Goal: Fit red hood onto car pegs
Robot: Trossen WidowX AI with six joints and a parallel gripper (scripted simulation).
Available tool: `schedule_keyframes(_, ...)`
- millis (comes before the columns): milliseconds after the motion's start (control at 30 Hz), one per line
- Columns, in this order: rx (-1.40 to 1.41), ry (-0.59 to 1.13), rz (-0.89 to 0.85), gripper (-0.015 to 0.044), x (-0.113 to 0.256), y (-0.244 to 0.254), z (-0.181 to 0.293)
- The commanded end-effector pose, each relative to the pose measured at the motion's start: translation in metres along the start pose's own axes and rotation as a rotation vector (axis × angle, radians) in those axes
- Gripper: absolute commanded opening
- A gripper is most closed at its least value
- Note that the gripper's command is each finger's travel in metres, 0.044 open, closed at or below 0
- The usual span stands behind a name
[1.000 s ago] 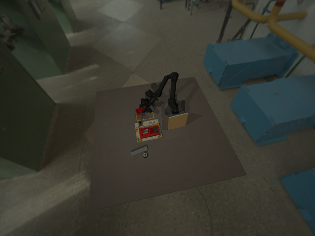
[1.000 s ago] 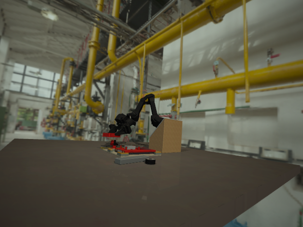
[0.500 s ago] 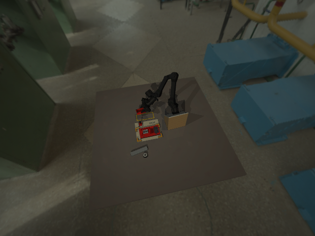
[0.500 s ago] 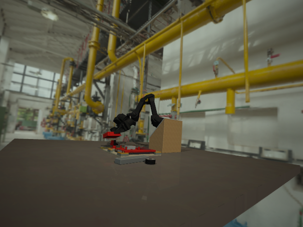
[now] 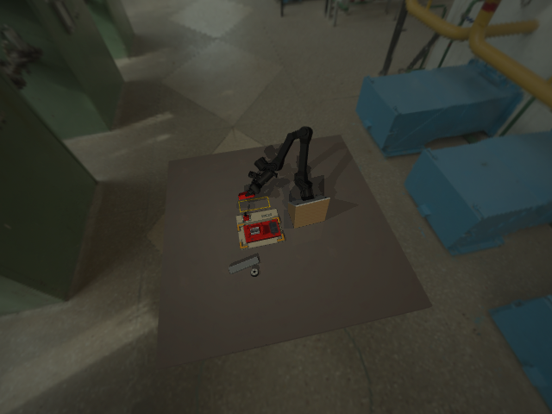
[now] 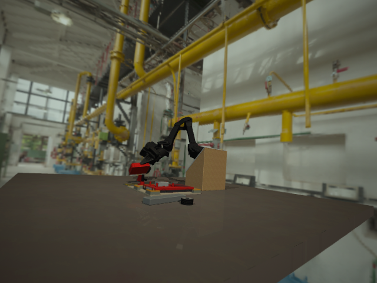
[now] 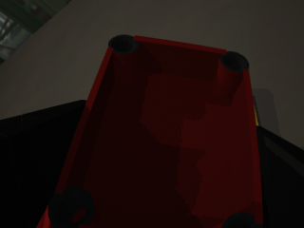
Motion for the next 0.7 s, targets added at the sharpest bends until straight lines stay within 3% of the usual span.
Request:
schedule_keyframes(0, -0.128, -0.004, 0.001, 0.0000, -0.0002, -0.0002, -0.0008)
schedule_keyframes(667, -0.669, -0.004, 0.000, 0.0000, -0.0003, -0.0003, -0.0008)
Point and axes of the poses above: the point midway between the two fingers, 35 mm back from their tips, its own x axis back along the fingers, its own y axis across the jaws, z = x × y, the point moved 6 cm from there along x, back along the fingers, and after that the axes turned 13 degrees about -x, right-handed, at the moved point
